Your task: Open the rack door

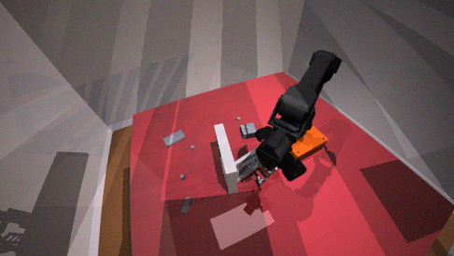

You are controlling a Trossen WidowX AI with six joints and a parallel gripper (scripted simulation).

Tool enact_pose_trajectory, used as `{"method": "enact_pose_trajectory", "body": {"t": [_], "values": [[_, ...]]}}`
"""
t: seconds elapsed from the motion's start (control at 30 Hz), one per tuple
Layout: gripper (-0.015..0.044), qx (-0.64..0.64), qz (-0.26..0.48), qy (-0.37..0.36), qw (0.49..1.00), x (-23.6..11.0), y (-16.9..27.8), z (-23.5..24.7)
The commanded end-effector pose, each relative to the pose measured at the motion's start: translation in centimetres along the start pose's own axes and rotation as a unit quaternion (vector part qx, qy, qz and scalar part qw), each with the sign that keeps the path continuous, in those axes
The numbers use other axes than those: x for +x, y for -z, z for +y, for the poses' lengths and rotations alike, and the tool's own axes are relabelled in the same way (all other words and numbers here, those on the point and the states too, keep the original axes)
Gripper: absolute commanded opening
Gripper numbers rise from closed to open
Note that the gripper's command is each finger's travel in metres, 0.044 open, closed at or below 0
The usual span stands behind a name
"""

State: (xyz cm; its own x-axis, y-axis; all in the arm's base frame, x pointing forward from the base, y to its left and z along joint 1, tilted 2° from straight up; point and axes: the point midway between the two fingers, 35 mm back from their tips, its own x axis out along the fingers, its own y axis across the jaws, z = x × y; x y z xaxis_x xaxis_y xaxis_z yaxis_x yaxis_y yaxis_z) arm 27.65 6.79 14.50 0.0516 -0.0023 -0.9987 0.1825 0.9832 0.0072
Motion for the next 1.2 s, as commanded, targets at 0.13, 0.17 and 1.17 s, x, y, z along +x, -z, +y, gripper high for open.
{"method": "enact_pose_trajectory", "body": {"t": [0.13, 0.17, 1.17], "values": [[0.0018, 0.063, 0.000, 0.002, 0.998, 0.0, -0.5, 1.3], [0.0018, 0.070, 0.000, 0.002, 0.998, 0.0, -0.6, 1.5], [0.0123, 0.182, -0.001, 0.000, 0.983, 0.0, -1.9, 4.2]]}}
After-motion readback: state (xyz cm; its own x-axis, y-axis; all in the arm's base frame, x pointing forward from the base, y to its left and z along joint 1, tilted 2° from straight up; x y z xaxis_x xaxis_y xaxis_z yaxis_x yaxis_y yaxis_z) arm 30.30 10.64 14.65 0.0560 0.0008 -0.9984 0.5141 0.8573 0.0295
